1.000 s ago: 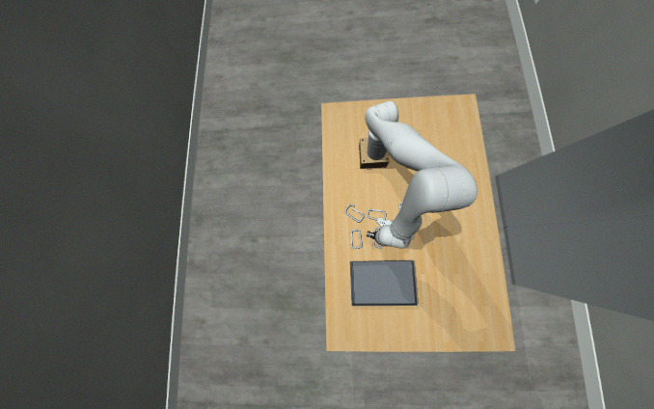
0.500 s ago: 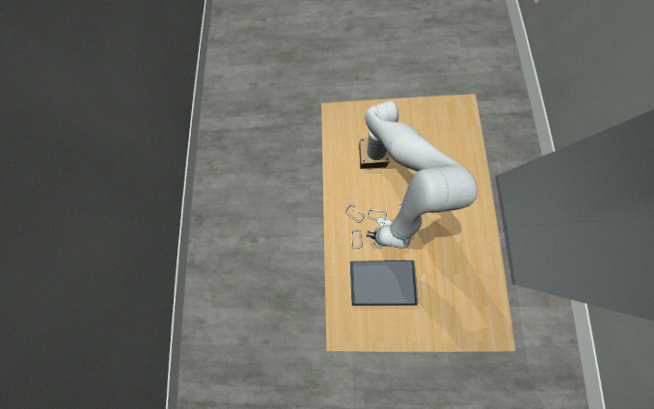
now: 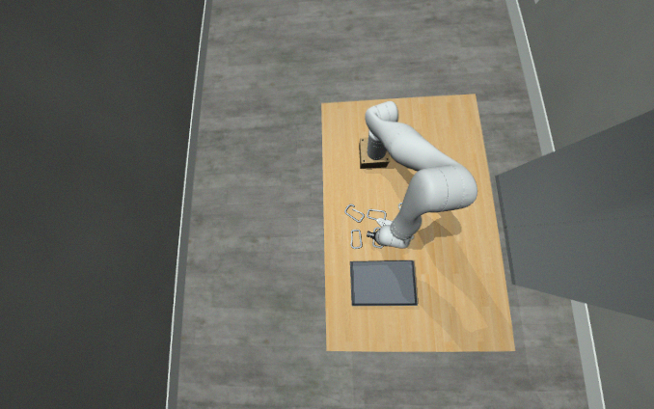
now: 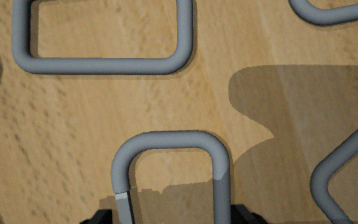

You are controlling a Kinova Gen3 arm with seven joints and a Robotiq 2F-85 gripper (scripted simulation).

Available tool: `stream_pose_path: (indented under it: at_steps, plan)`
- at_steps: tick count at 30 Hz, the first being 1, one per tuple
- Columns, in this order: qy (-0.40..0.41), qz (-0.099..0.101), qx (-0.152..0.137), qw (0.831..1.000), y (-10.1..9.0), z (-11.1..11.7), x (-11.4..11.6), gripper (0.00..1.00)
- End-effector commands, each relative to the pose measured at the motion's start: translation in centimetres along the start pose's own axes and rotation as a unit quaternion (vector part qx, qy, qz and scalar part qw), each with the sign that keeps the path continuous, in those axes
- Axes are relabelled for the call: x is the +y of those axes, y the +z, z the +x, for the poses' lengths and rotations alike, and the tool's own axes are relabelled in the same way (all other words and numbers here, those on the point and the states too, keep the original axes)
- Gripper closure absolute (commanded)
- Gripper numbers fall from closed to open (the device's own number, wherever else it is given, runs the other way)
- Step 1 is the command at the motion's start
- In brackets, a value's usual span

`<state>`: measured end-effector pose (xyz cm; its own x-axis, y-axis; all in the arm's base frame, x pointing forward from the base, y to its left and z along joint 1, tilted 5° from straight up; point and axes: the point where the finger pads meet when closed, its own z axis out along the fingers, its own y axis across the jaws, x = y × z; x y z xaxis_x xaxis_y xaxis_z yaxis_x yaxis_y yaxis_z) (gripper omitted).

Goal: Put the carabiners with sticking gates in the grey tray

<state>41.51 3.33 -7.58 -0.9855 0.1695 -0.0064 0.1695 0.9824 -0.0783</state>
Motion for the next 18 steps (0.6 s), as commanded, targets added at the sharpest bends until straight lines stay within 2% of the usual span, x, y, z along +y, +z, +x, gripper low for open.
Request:
stream_pose_path:
  at_steps: [1,15,16,18]
  plan:
    - [0.0,0.0,-0.001,1.0,-0.03,-0.04,0.05,0.29]
    - [0.0,0.0,-0.001,1.0,-0.03,-0.04,0.05,0.29]
    - [0.0,0.0,-0.001,1.0,-0.11,-0.09,0.01,0.33]
    - [0.0,0.0,-0.001,1.0,-0.11,-0.09,0.01,0.33]
